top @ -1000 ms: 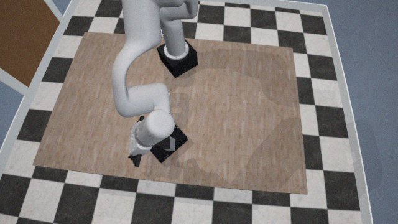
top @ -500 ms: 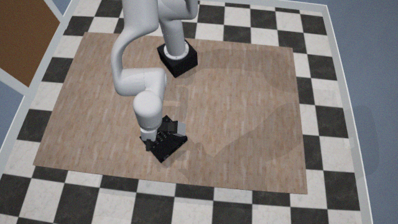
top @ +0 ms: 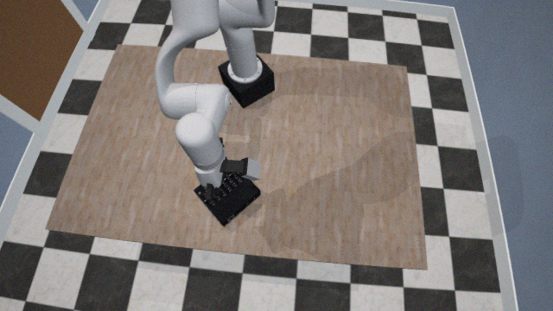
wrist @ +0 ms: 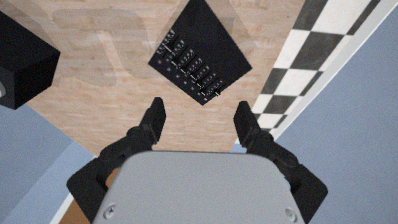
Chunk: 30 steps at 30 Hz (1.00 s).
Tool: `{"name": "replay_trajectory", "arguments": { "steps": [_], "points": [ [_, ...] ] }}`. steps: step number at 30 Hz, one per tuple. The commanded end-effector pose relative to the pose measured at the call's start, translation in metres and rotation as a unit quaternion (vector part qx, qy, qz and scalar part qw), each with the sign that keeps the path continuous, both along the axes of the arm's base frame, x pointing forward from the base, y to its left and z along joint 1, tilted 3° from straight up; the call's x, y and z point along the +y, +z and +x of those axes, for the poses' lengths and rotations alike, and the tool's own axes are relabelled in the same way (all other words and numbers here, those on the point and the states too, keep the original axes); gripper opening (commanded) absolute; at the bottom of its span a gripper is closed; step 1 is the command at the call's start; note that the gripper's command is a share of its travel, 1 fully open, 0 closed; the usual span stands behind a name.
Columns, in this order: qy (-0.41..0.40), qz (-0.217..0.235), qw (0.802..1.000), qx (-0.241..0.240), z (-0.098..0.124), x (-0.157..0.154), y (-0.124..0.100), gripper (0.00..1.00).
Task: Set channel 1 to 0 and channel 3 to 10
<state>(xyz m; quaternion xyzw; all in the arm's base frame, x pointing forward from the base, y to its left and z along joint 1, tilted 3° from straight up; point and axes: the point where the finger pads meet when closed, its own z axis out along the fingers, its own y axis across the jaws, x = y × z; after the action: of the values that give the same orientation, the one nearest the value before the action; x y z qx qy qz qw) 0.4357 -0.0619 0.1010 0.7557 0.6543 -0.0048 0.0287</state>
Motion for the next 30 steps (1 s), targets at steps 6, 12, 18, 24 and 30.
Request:
{"name": "replay_trajectory", "arguments": {
  "steps": [6, 12, 18, 24, 30],
  "points": [
    [0.000, 0.002, 1.000, -0.003, 0.001, 0.000, 0.001, 1.00],
    [-0.023, 0.015, 1.000, -0.008, -0.002, -0.001, -0.003, 1.00],
    [-0.186, 0.079, 0.978, -0.046, -0.031, -0.031, -0.035, 1.00],
    [-0.319, 0.103, 0.939, -0.070, -0.059, -0.062, -0.052, 1.00],
    [-0.370, 0.117, 0.918, -0.086, -0.061, -0.064, -0.054, 1.00]
  ]
}}
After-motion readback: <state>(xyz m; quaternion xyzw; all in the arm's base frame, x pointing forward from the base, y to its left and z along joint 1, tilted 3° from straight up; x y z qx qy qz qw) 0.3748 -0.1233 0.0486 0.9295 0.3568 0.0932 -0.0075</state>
